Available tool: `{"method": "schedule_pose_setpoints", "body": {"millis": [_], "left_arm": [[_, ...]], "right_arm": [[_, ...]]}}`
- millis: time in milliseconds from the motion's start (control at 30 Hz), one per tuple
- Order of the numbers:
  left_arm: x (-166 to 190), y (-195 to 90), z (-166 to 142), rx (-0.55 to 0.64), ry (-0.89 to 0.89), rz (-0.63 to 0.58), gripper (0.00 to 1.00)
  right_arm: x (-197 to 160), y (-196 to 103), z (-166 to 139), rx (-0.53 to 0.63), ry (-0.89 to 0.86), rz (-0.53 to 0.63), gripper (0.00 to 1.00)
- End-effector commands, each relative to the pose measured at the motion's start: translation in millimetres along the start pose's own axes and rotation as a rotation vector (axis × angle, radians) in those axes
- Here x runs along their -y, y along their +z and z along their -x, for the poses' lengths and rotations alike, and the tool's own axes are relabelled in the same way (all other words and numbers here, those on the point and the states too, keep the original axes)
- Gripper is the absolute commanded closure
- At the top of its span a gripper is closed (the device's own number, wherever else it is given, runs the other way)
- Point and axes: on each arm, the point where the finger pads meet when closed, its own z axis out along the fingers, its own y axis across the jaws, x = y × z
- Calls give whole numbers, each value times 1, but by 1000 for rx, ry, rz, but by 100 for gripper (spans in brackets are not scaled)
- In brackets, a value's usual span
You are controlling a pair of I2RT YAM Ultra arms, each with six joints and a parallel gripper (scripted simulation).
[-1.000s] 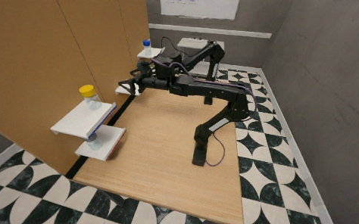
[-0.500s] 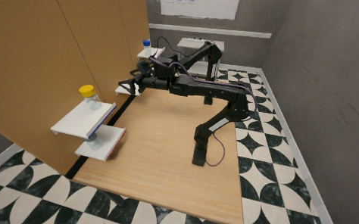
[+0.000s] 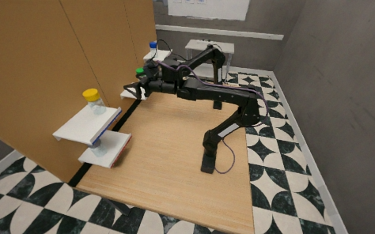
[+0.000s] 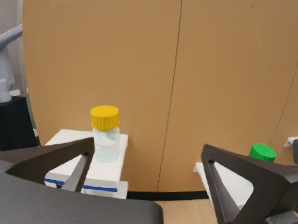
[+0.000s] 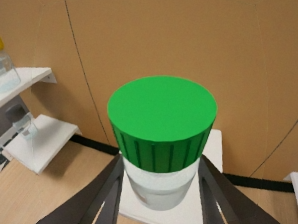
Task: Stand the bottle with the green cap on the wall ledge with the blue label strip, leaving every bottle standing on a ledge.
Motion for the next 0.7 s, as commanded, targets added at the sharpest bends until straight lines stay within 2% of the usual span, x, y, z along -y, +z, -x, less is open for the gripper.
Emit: {"method": "schedule_pose_setpoints", "body": {"millis": [0,667], "left_arm": [[-1,-8,17,54,-6,1,0],[-1,-8,17,54,-6,1,0]], "right_arm": [[2,3,42,104,35,5,49],[3,2,43,122,38,2,49]]}}
